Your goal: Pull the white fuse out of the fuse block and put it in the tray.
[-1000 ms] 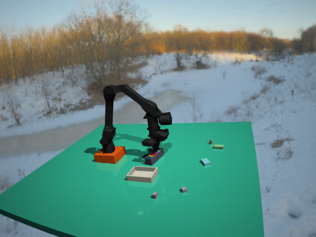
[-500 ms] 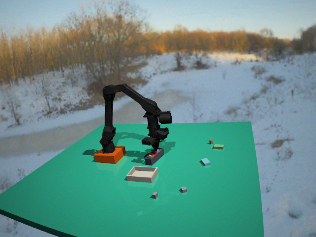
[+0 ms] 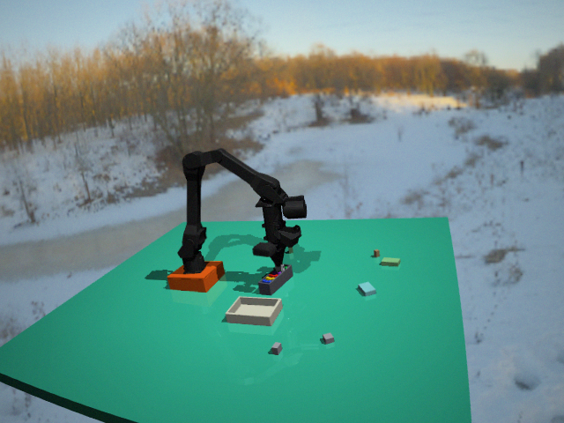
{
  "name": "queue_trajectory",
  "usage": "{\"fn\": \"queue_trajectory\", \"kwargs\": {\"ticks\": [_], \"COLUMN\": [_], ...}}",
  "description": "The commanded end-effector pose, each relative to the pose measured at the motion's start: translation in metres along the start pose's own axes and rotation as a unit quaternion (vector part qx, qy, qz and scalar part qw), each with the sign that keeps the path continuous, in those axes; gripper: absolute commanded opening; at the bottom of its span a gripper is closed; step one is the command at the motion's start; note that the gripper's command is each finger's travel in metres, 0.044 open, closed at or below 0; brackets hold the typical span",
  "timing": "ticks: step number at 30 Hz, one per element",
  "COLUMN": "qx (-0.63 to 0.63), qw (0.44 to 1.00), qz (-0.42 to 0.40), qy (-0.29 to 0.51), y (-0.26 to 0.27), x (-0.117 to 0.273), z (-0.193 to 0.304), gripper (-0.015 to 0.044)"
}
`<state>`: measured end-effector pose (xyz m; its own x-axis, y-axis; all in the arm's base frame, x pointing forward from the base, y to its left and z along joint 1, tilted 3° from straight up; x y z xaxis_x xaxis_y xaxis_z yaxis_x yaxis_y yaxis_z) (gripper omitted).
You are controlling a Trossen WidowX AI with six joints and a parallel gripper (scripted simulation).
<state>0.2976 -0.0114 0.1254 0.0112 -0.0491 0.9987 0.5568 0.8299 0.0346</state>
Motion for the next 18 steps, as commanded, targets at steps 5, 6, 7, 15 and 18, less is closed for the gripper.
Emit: {"fn": "queue_trajectory", "kwargs": {"ticks": [5, 6, 7, 15, 18], "qx": [0.001, 0.001, 0.001, 0.001, 0.001], "qw": [1.000, 1.000, 1.000, 1.000, 1.000], "qz": [0.000, 0.000, 0.000, 0.000, 0.000], "qy": [-0.004, -0.004, -0.004, -0.004, -0.004], "y": [0.0002, 0.0002, 0.0002, 0.0001, 0.0001], "x": [0.0064, 0.0069, 0.0074, 0.0113, 0.0128], "z": [-0.0005, -0.0005, -0.0005, -0.0004, -0.0003], "gripper": [0.0000, 0.0000, 0.0000, 0.0000, 0.0000]}}
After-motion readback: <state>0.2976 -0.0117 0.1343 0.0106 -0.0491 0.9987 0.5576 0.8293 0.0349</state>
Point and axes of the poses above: the point midway between the two fingers, 35 mm back from their tips, its own x axis back along the fingers, its own y axis across the jaws, z = x × y, the point moved 9 cm from there along x, back along the fingers, and after that the axes turned 12 degrees about -x, right-handed, at the moved point
